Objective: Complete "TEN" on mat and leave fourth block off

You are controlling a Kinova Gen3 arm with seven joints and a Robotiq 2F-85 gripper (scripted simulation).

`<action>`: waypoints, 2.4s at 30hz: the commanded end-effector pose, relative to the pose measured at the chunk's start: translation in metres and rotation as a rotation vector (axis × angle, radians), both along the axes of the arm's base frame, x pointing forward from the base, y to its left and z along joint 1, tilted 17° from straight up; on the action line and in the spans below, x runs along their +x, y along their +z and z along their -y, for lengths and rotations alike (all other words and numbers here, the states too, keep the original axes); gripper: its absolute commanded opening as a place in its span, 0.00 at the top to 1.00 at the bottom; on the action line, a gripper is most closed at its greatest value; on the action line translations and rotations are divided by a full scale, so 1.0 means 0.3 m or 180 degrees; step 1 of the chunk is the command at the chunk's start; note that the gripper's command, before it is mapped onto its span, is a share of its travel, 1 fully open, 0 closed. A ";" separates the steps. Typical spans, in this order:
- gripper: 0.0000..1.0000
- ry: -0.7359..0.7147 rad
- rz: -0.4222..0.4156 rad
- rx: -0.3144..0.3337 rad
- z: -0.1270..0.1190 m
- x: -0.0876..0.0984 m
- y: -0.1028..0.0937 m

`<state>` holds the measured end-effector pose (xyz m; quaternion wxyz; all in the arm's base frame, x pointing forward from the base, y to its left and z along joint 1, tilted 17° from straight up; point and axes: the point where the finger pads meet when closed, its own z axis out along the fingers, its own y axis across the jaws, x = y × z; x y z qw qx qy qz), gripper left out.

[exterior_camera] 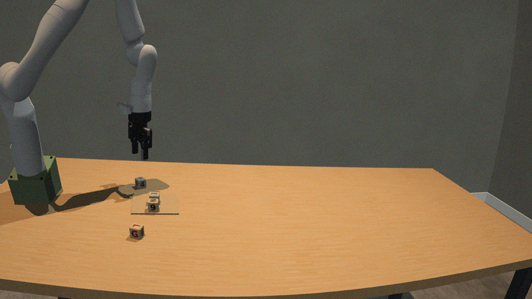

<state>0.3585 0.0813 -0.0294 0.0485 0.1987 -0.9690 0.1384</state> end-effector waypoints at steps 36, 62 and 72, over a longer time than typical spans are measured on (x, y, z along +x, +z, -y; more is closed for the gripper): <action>0.33 -0.0008 -0.0016 -0.0014 0.008 -0.005 -0.009; 0.33 -0.0004 -0.0013 -0.0016 0.028 -0.005 -0.079; 0.33 -0.0004 -0.0013 -0.0016 0.044 -0.005 -0.132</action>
